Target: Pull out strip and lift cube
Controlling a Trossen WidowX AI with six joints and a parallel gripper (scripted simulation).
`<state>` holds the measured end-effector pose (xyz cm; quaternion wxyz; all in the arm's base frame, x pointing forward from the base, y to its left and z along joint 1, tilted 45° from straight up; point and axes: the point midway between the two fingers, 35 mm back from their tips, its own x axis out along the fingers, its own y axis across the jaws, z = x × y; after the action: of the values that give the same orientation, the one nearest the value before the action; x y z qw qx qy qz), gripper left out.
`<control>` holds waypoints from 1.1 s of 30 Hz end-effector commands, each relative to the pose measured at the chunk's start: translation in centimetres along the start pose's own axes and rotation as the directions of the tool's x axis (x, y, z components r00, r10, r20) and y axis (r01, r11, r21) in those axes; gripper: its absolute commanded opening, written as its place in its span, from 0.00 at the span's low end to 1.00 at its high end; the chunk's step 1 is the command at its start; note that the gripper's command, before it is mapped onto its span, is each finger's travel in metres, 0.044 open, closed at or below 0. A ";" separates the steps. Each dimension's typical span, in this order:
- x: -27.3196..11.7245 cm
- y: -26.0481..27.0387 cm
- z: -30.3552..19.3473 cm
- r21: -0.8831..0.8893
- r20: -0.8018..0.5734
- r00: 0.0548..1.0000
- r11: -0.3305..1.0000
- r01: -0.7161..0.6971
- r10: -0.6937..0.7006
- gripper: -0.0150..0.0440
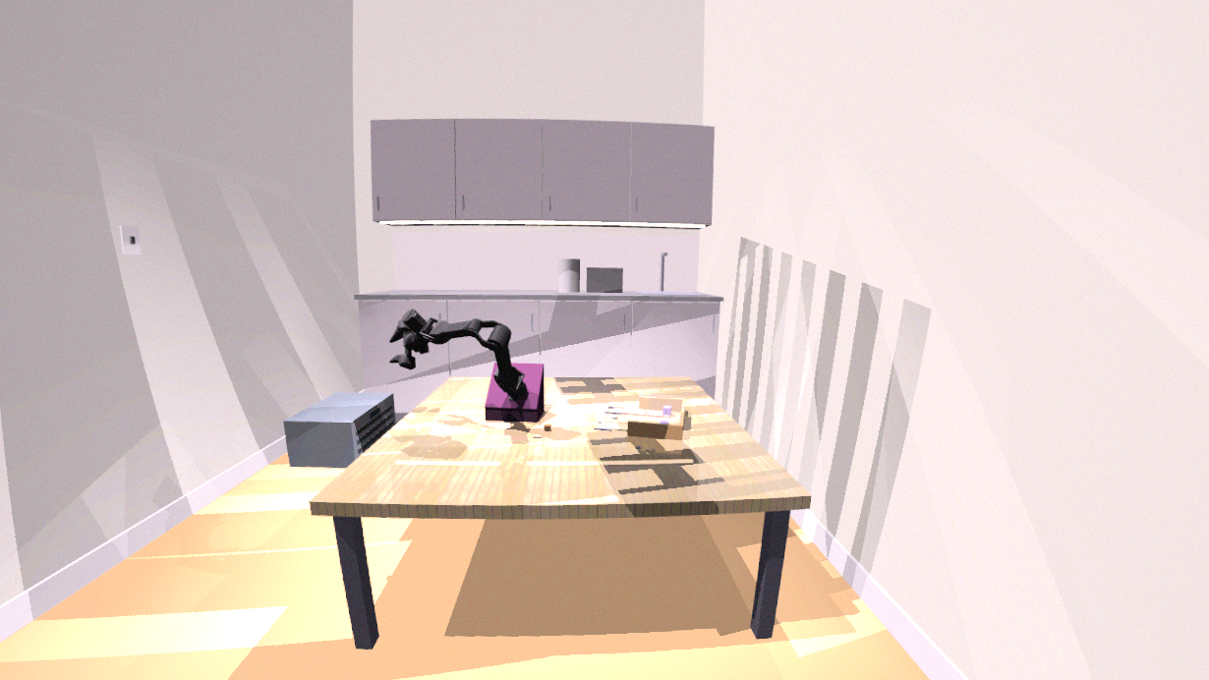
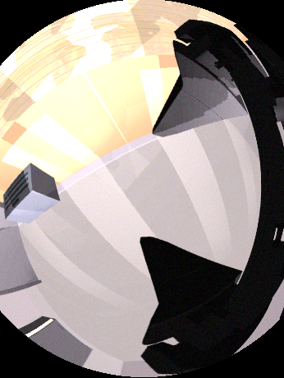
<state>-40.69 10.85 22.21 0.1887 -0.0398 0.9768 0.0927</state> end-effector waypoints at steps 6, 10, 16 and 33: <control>-1.6 4.1 2.8 -0.060 0.076 0.989 0.991 -0.121 0.126 0.93; -3.9 7.9 5.9 -0.129 0.161 0.956 0.965 -0.227 0.246 0.93; -7.5 12.6 10.6 -0.193 0.273 0.882 0.921 -0.340 0.383 0.93; -27.5 21.7 25.6 -0.639 0.659 0.292 0.721 -0.270 0.693 0.93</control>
<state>-12.04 37.86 14.06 0.5561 0.2829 0.6973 0.3528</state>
